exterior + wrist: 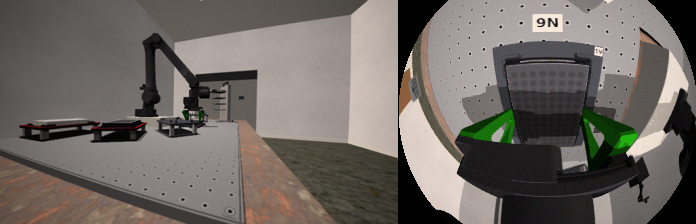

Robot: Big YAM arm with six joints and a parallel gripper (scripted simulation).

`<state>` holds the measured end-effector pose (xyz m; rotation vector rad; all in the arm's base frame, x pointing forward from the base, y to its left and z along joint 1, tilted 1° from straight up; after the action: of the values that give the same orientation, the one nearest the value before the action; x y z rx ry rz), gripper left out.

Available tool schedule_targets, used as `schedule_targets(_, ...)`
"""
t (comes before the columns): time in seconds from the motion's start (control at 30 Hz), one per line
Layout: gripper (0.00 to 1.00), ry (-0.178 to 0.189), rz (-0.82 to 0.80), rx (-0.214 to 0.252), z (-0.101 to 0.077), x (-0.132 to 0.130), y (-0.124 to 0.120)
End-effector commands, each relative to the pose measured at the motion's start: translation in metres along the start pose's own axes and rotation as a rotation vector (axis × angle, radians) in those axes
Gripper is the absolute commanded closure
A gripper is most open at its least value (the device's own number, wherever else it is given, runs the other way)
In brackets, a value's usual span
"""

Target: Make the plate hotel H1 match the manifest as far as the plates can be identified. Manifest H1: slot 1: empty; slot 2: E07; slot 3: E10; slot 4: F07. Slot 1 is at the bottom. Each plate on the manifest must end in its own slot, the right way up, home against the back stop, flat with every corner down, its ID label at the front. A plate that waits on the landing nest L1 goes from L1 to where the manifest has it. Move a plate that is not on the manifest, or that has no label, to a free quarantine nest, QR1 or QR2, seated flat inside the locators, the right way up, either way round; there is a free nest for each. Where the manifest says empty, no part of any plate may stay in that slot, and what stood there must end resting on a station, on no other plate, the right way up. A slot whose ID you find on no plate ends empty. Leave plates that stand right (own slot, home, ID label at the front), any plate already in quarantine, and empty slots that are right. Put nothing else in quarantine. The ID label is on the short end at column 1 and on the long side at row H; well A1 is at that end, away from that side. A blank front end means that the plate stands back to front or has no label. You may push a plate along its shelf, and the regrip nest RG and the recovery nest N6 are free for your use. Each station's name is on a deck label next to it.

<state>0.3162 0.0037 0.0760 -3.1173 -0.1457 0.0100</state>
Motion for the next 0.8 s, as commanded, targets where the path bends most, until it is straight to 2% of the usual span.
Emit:
schedule_targets(0.0,0.14,0.028,-0.002,-0.003,-0.005,0.01,-0.001)
schedule_targets(0.1,0.14,0.028,-0.002,-0.003,-0.005,0.01,-0.001)
schedule_targets(0.13,0.0,0.028,-0.002,-0.003,-0.005,0.01,-0.001)
schedule_targets(0.6,0.0,0.028,-0.002,-0.003,-0.005,0.01,-0.001)
schedule_targets(0.63,0.0,0.016,-0.005,-0.002,-0.008,0.009,-0.004)
schedule_targets(0.67,0.0,0.055,-0.006,-0.004,-0.023,0.019,-0.004)
schedule_targets(0.77,0.0,0.056,-0.008,-0.005,-0.034,0.019,-0.004)
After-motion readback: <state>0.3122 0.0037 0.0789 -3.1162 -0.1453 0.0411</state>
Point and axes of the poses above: the point where the finger pads meet when closed, its own z axis out along the fingers, its own x axis across the jaws, y = z × x, the point moved 10 cm from there along -z, back along the fingers, and after that the axes turned 9 degrees about -z, right-handed, at the moved point
